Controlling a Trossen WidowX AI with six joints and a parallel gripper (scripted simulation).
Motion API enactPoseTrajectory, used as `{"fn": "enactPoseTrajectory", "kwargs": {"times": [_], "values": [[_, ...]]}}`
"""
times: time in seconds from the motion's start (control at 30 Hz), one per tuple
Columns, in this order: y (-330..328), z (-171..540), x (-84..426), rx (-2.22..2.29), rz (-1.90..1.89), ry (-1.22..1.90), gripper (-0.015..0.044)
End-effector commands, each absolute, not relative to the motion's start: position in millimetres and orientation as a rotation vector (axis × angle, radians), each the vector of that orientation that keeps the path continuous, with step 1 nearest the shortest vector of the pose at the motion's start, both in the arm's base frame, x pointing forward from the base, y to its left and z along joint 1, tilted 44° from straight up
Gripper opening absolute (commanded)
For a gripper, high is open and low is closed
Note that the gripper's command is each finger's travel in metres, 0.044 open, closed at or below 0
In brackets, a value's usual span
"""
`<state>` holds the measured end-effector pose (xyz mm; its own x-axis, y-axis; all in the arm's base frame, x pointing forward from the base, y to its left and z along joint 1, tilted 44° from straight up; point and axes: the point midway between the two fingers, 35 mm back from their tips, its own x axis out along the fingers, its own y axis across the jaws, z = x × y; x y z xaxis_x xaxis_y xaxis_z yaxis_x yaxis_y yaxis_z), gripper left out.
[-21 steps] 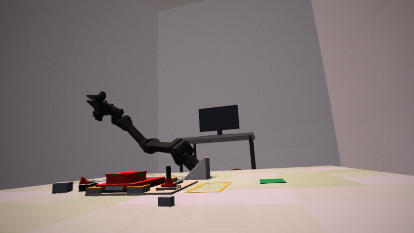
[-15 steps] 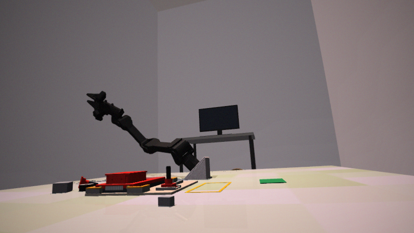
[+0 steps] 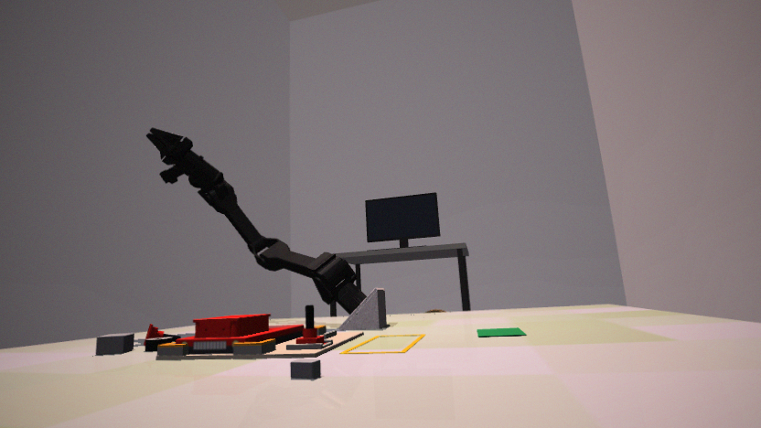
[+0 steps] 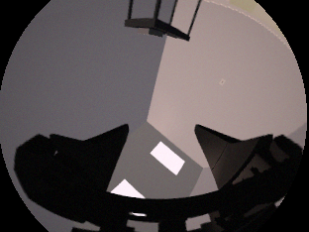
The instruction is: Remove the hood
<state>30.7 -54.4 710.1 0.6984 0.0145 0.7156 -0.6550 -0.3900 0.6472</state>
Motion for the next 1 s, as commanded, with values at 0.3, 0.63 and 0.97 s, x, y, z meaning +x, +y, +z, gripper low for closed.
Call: {"fn": "enactPoseTrajectory", "kwargs": {"times": [0.3, 0.63, 0.97], "values": [[40, 632, 190, 1.446, 0.287, -0.203, 0.0440], [67, 533, 291, 1.033, -0.068, 0.041, 0.0440], [63, 389, 360, 0.485, -0.392, 0.451, 0.0440]]}}
